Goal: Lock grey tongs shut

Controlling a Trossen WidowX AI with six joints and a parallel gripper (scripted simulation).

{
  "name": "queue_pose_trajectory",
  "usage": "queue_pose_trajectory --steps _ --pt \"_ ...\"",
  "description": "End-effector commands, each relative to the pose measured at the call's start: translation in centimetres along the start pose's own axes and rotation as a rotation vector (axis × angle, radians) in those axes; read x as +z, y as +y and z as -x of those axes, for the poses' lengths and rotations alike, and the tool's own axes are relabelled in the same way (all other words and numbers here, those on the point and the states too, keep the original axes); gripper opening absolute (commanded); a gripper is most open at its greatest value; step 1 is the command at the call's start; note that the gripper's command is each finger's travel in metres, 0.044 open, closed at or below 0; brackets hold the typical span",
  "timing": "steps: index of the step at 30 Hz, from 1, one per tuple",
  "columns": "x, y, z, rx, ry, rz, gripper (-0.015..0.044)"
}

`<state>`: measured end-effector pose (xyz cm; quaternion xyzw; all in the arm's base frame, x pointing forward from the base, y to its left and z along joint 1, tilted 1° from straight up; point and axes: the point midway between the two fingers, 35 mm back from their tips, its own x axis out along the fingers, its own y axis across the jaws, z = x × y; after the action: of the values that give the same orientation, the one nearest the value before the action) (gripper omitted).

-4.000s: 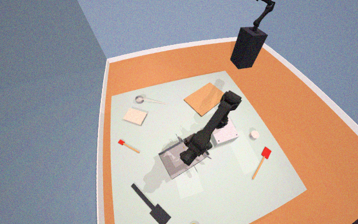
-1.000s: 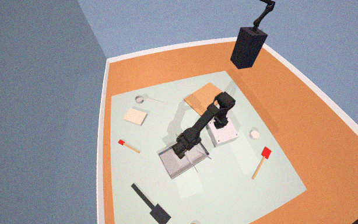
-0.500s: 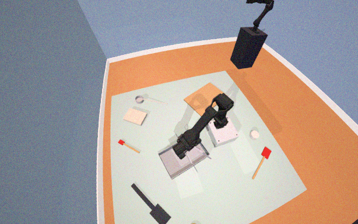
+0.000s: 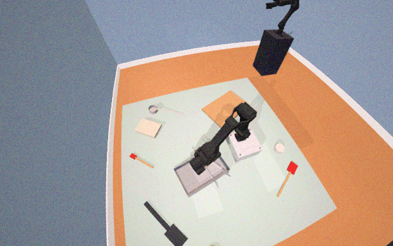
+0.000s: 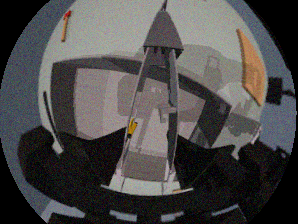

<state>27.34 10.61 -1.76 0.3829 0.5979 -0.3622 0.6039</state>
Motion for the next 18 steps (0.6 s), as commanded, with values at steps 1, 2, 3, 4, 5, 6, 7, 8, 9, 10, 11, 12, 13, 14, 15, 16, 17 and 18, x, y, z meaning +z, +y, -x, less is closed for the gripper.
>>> queue_pose_trajectory --steps 1,2,3,4,5,6,7,8,9,10,11,12,13,14,15,16,17,18 --pt "0.00 0.06 0.04 0.002 0.000 0.000 0.0255" --pt "0.00 0.06 0.04 0.002 0.000 0.000 0.0248" --pt "0.00 0.06 0.04 0.002 0.000 0.000 0.0241" --pt "0.00 0.06 0.04 0.002 0.000 0.000 0.0235" --pt "0.00 0.06 0.04 0.002 0.000 0.000 0.0228" --pt "0.00 0.06 0.04 0.002 0.000 0.000 0.0221" --pt "0.00 0.06 0.04 0.002 0.000 0.000 0.0215" --pt "0.00 0.06 0.04 0.002 0.000 0.000 0.0208" --pt "0.00 0.06 0.04 0.002 0.000 0.000 0.0201" --pt "0.00 0.06 0.04 0.002 0.000 0.000 0.0195" --pt "0.00 0.06 0.04 0.002 0.000 0.000 0.0188" --pt "0.00 0.06 0.04 0.002 0.000 0.000 0.0181" --pt "0.00 0.06 0.04 0.002 0.000 0.000 0.0175" --pt "0.00 0.06 0.04 0.002 0.000 0.000 0.0168" --pt "0.00 0.06 0.04 0.002 0.000 0.000 0.0161" --pt "0.00 0.06 0.04 0.002 0.000 0.000 0.0155" --pt "0.00 0.06 0.04 0.002 0.000 0.000 0.0148" --pt "0.00 0.06 0.04 0.002 0.000 0.000 0.0141"
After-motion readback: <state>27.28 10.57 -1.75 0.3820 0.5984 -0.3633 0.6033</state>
